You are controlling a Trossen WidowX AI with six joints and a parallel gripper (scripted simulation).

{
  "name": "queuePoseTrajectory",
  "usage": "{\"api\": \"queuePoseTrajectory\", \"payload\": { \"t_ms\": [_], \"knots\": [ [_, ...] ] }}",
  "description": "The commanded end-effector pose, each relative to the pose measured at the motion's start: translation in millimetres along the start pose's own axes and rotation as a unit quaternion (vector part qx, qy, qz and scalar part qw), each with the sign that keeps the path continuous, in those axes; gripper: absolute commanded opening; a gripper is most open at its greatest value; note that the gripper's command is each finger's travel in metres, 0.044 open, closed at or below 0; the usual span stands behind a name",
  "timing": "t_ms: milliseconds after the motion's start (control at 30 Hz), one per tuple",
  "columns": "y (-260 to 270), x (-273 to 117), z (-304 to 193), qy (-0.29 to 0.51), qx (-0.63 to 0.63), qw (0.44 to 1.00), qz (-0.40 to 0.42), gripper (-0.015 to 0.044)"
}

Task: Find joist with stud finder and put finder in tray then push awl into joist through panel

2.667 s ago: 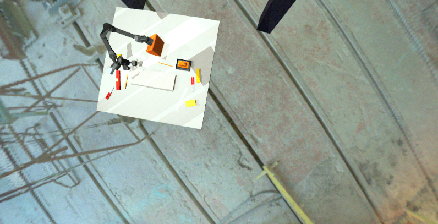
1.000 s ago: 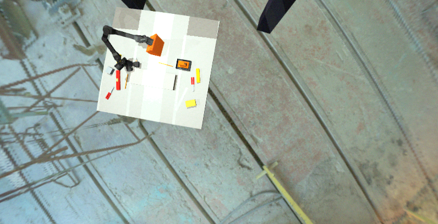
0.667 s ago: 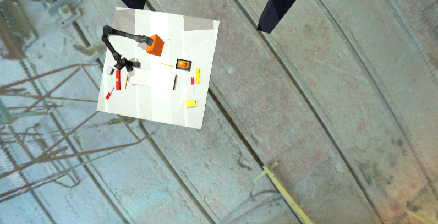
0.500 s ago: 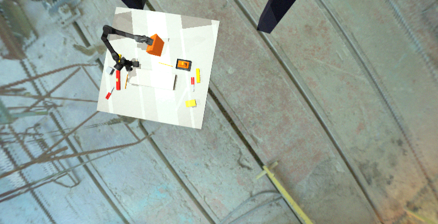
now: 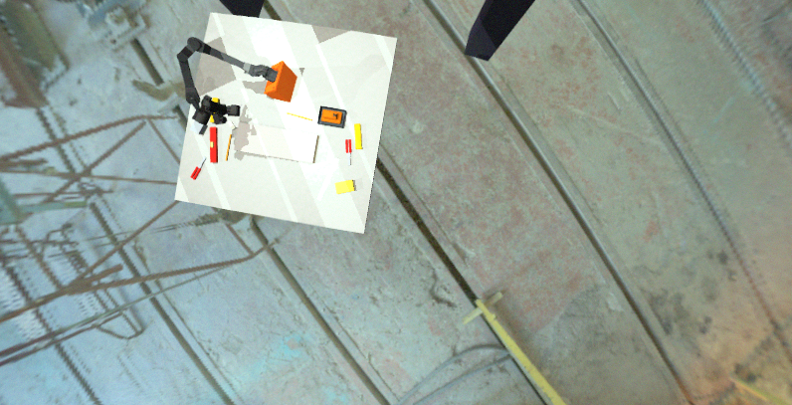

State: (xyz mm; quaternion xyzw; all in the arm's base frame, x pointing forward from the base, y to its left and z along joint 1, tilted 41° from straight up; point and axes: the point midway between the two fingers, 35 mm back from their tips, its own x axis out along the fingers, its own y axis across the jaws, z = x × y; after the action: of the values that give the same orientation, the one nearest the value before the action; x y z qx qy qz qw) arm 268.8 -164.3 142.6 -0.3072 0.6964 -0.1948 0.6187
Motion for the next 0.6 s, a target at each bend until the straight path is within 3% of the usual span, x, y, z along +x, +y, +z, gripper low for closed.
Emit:
{"api": "queuePoseTrajectory", "payload": {
  "t_ms": [0,567],
  "knots": [
    [-2.1,-6.8,-2.7,0.0,0.004,1.0,-0.003,0.0],
    [35.9,-31.3,62.3,-0.232,0.035,0.972,-0.007,0.0]
  ]
}}
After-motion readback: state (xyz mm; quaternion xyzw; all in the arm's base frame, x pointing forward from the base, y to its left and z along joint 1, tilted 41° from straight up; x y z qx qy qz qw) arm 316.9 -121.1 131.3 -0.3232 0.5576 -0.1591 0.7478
